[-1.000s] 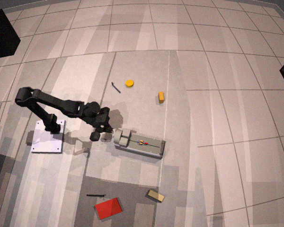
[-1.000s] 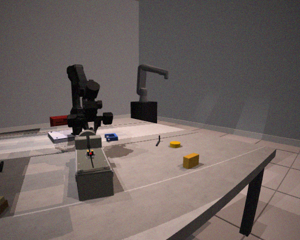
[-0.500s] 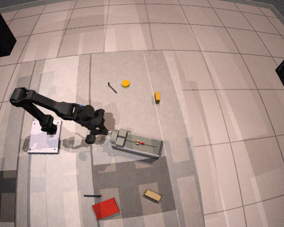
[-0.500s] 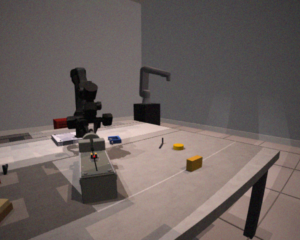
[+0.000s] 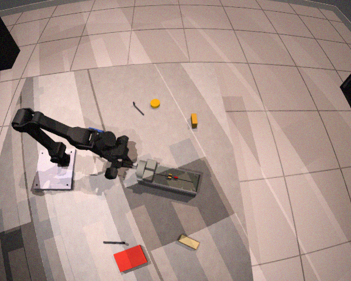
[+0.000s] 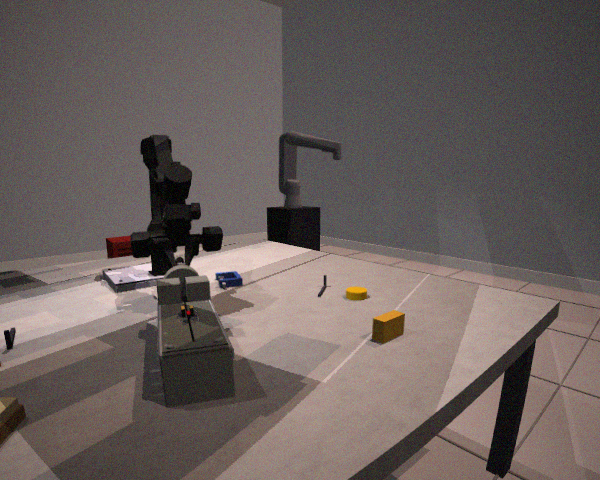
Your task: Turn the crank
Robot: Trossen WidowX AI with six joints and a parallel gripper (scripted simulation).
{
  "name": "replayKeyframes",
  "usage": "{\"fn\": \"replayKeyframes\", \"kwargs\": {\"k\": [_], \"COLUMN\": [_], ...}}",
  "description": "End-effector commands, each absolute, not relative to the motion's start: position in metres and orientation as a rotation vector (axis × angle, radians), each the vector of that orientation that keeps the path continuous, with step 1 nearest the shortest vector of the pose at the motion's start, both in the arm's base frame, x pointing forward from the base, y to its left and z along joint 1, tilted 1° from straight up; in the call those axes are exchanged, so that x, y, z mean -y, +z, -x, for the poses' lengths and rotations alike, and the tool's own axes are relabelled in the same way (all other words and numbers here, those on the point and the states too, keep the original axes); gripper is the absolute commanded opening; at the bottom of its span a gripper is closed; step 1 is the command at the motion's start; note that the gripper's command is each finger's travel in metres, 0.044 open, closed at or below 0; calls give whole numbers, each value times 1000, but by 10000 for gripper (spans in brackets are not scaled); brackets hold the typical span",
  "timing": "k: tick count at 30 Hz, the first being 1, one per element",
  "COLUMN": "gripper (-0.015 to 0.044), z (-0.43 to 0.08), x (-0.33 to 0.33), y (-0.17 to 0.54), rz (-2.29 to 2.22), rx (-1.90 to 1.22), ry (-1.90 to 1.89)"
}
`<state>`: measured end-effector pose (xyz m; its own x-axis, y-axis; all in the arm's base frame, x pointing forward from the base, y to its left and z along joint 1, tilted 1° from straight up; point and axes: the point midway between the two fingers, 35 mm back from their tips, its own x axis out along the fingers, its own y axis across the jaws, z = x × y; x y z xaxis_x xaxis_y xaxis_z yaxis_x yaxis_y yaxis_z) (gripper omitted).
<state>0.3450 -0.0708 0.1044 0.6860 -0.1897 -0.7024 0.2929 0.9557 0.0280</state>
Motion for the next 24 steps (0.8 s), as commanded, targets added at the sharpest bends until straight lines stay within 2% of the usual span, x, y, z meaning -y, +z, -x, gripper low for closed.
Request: {"fn": "replayKeyframes", "kwargs": {"k": [1, 24], "gripper": [0, 0], "z": [-342, -340], "x": [79, 85], "y": [105, 102], "rz": [-138, -138], "rx": [-767, -767], "ry": [-298, -299]}}
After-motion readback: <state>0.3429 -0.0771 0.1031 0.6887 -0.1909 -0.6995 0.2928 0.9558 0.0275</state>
